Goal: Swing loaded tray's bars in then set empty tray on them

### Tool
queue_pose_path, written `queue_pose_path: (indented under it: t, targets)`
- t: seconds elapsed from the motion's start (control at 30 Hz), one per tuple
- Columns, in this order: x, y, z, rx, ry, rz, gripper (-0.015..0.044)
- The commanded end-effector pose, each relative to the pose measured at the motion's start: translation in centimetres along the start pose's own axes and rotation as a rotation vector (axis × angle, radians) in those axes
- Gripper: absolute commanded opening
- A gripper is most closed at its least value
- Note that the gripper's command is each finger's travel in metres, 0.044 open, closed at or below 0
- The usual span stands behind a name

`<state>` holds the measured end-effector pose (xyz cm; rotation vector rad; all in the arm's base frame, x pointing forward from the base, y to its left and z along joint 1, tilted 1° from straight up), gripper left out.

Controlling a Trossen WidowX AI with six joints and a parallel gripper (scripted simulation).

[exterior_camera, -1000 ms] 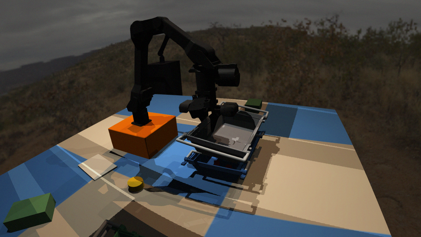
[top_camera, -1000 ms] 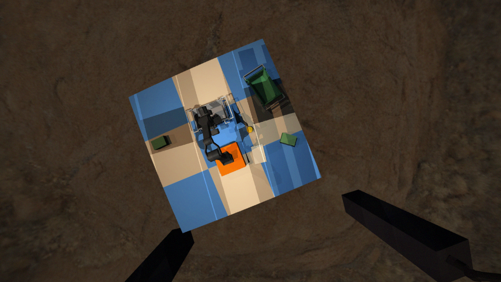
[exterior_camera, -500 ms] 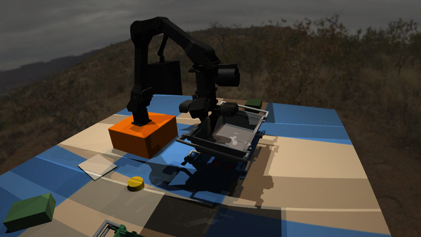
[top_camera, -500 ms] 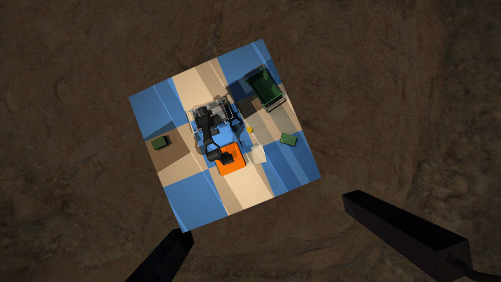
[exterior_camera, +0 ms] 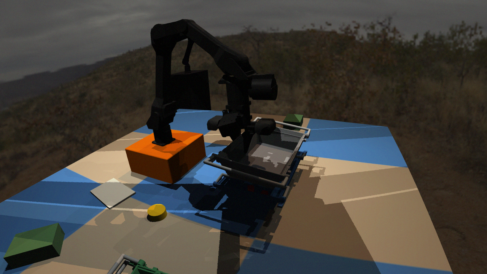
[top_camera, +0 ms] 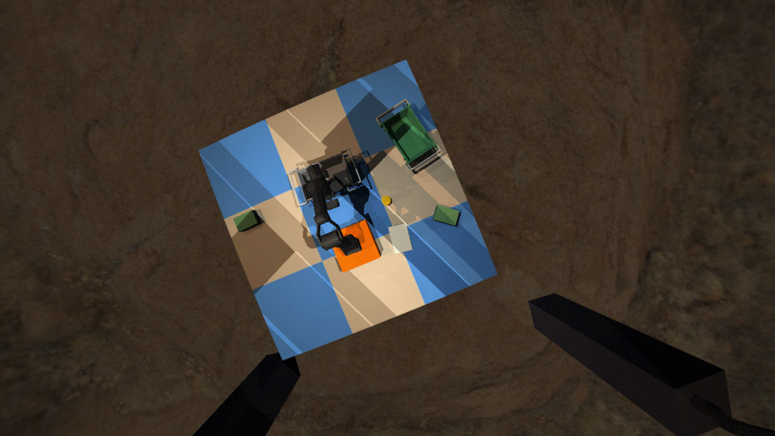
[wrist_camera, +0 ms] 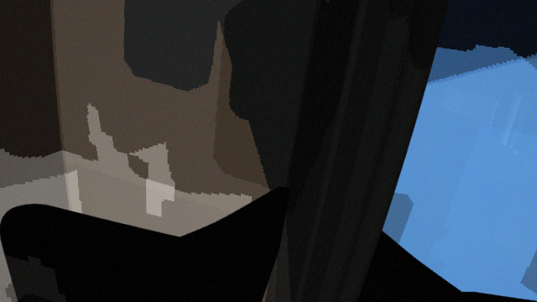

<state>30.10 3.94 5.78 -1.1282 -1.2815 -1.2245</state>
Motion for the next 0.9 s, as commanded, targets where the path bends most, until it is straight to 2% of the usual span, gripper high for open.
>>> queue_pose_path:
  t: [0.0, 0.87]
  targets:
    - [-0.5, -0.5, 0.0, -0.004, -0.001, 0.025, 0.0000]
    - [-1.3, -0.7, 0.0, -0.004, -0.001, 0.025, 0.0000]
Point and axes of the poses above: the point midway between the two fingers, 35 mm back from their tips, its own x axis back along the fingers, its own y axis across the jaws, z = x × y, the point moved 1 cm from there along x, back along the fingers, and after that the axes turned 2 degrees about -x, right-handed, at the moved point
